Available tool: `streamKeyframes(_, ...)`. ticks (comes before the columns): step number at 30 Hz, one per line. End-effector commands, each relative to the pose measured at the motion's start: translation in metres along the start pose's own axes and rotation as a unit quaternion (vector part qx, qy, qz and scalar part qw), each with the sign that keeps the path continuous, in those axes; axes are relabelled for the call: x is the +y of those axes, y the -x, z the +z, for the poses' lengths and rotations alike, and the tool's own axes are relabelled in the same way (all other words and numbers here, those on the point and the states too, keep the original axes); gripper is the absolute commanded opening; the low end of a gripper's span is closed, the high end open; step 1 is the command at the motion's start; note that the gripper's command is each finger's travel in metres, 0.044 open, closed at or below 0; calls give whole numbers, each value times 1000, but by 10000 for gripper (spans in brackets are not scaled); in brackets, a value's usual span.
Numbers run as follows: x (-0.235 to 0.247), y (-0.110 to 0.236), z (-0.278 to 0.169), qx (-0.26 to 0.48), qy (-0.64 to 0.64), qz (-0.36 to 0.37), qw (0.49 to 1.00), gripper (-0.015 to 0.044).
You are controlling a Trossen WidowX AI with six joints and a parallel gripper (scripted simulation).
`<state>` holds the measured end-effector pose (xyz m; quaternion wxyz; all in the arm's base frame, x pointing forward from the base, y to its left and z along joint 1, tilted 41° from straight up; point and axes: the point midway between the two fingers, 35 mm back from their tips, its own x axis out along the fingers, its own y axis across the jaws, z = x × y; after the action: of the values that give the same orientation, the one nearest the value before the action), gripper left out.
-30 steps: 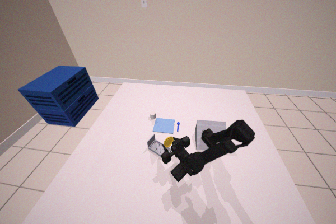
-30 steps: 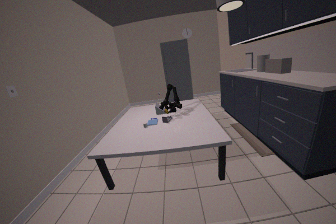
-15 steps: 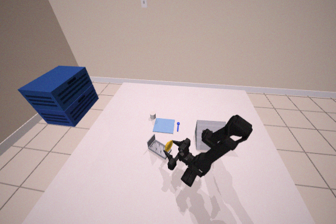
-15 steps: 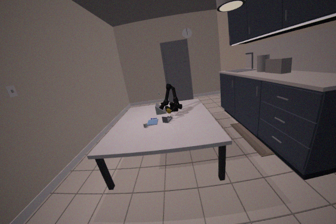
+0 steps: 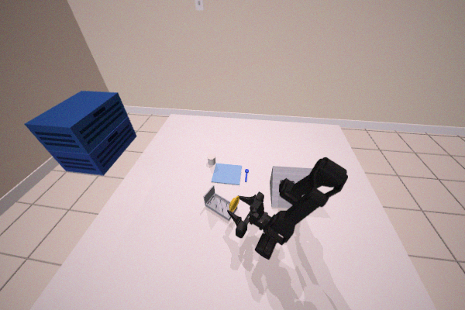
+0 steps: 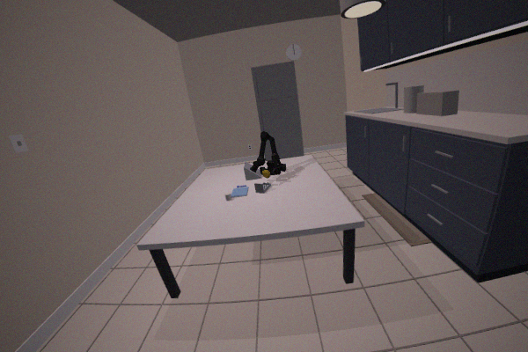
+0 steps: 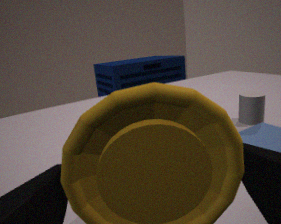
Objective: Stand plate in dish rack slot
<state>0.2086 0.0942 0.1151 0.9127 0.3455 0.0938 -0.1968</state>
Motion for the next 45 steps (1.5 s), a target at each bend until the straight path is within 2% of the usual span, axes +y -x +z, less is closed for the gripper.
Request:
streamKeyframes(1, -1, -3, -6, -3, 3, -1, 1000, 0)
streamKeyframes(13, -1, -19, -27, -2, -1, 1, 1000, 0)
streamKeyframes(31, -5, -38, -27, -4, -6, 3, 1000, 0)
streamKeyframes(39, -5, -39, -48, -5, -9, 4, 1000, 0)
streamKeyframes(45, -7, -39, -43, 0, -4, 2, 1000, 0)
